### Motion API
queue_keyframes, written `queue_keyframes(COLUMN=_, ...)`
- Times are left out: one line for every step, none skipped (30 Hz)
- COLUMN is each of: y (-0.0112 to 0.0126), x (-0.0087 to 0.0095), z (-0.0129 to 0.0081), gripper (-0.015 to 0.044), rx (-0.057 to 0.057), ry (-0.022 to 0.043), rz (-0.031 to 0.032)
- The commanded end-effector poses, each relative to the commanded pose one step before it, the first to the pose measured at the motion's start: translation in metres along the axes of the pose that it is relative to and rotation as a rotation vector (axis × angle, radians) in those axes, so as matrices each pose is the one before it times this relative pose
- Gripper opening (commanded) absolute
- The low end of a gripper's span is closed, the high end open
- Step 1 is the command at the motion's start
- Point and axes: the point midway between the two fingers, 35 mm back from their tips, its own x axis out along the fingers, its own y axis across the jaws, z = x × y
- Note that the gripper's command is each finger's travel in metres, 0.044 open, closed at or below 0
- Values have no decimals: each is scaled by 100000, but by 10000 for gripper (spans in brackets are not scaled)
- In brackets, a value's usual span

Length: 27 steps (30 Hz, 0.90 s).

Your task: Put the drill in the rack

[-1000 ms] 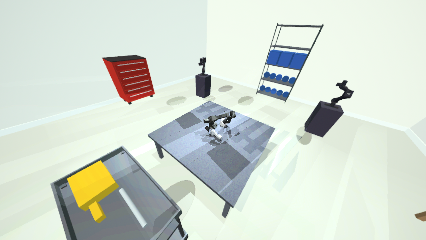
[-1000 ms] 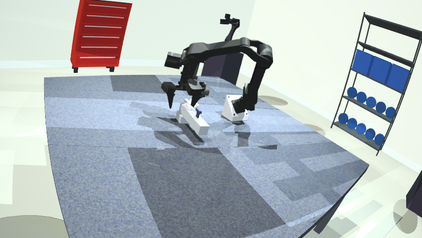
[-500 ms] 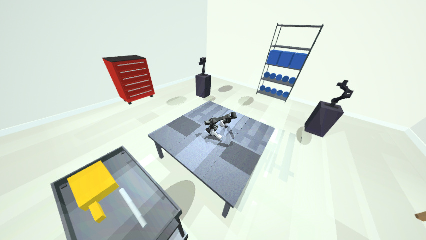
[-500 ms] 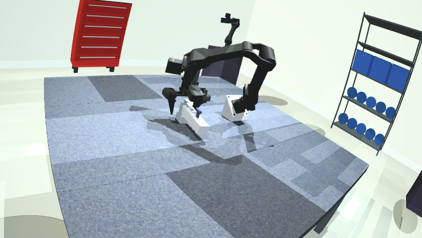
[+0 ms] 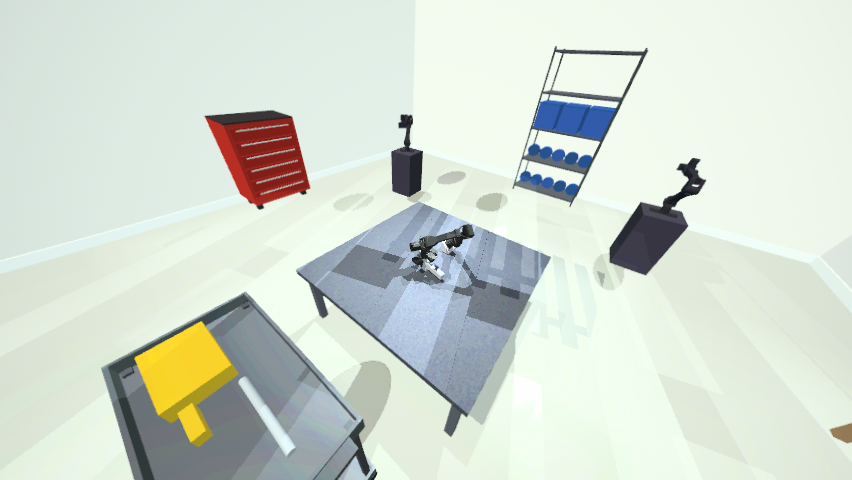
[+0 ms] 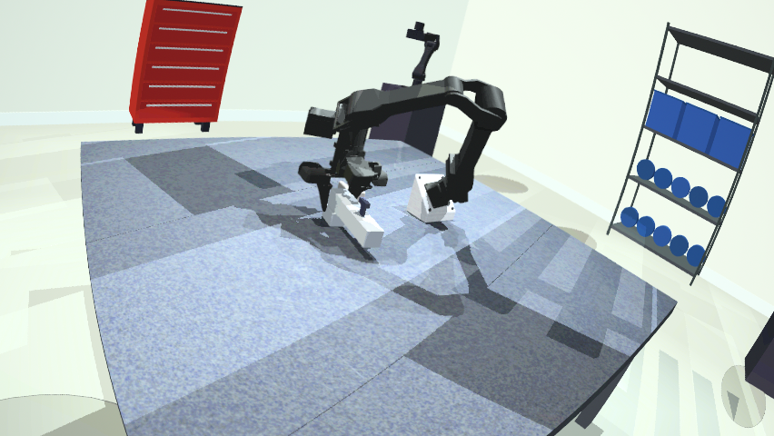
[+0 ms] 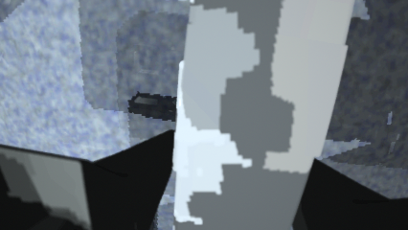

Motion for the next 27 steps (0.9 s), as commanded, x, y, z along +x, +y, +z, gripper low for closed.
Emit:
queue_keyframes(y=-191, x=-11, z=-1, gripper=99, rx=-659, ry=-151, rz=-812)
queue_keyframes(y=0, x=0, z=0, gripper=72, rx=0, ry=0, rz=0)
queue_keyframes(y=0, x=0, z=0, gripper=46, rx=0, ry=0, rz=0)
queue_keyframes(y=0, x=0, z=0, gripper=20, rx=0, ry=0, rz=0)
queue_keyframes(y=0, x=0, z=0, gripper=0, rx=0, ry=0, rz=0)
queue_keyframes(y=0, x=0, z=0, gripper=0, rx=0, ry=0, rz=0)
queue_keyframes(y=0, x=0, z=0, gripper=0, rx=0, ry=0, rz=0)
queue_keyframes(y=0, x=0, z=0, gripper=0, rx=0, ry=0, rz=0)
queue_keyframes(y=0, x=0, z=0, gripper=0, rx=0, ry=0, rz=0)
queue_keyframes(y=0, x=0, z=0, gripper=0, rx=0, ry=0, rz=0)
queue_keyframes(y=0, x=0, z=0, gripper=0, rx=0, ry=0, rz=0)
queue_keyframes(y=0, x=0, z=0, gripper=0, rx=0, ry=0, rz=0)
queue_keyframes(y=0, x=0, z=0, gripper=0, rx=0, ry=0, rz=0)
queue_keyframes(y=0, x=0, z=0, gripper=0, rx=0, ry=0, rz=0)
queue_keyframes(y=0, x=0, z=0, gripper=0, rx=0, ry=0, rz=0)
queue_keyframes(y=0, x=0, z=0, gripper=0, rx=0, ry=0, rz=0)
queue_keyframes(y=0, x=0, z=0, gripper=0, rx=0, ry=0, rz=0)
queue_keyframes(y=0, x=0, z=0, gripper=0, rx=0, ry=0, rz=0)
queue_keyframes(y=0, x=0, z=0, gripper=0, rx=0, ry=0, rz=0)
queue_keyframes(y=0, x=0, z=0, gripper=0, rx=0, ry=0, rz=0)
queue_keyframes(y=0, x=0, z=0, gripper=0, rx=0, ry=0, rz=0)
queue_keyframes(y=0, x=0, z=0, gripper=0, rx=0, ry=0, rz=0)
queue_keyframes(y=0, x=0, z=0, gripper=0, rx=0, ry=0, rz=0)
queue_keyframes(y=0, x=0, z=0, gripper=0, rx=0, ry=0, rz=0)
queue_keyframes(y=0, x=0, z=0, gripper=0, rx=0, ry=0, rz=0)
queue_keyframes(y=0, x=0, z=0, gripper=0, rx=0, ry=0, rz=0)
queue_keyframes(y=0, x=0, z=0, gripper=0, rx=0, ry=0, rz=0)
